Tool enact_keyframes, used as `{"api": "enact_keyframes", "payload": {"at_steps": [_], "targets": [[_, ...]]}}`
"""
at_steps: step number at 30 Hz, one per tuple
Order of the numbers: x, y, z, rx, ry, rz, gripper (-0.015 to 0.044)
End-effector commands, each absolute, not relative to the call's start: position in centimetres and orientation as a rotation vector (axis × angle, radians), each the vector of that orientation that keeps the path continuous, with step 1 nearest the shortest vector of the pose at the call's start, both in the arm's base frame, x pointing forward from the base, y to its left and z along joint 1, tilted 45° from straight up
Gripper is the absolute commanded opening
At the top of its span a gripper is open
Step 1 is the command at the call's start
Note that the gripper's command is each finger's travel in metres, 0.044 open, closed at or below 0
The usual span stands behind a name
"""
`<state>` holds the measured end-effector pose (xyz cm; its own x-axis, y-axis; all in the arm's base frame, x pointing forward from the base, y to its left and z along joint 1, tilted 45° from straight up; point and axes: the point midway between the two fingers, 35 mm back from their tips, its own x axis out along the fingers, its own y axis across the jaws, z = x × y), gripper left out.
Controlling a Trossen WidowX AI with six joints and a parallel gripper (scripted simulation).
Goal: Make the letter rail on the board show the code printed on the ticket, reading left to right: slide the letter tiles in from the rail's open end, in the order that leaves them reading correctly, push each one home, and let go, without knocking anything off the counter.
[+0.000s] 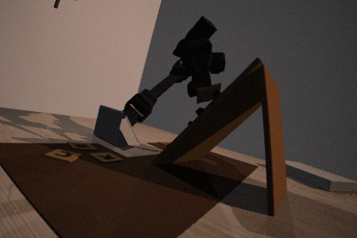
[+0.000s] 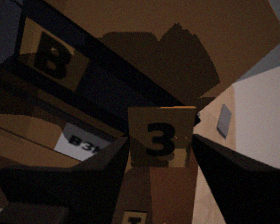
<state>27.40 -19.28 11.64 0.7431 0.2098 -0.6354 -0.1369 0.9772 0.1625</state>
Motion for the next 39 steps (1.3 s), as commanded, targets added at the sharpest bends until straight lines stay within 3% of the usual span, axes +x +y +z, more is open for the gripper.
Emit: {"api": "enact_keyframes", "payload": {"at_steps": [1, 32, 39], "targets": [[27.3, -20.3, 10.8, 0.18, 0.697, 0.176, 0.0], [23.5, -28.9, 1.7, 0.786, 0.515, 0.051, 0.0], [25.0, -28.6, 0.8, 0.787, 0.519, 0.051, 0.0]]}}
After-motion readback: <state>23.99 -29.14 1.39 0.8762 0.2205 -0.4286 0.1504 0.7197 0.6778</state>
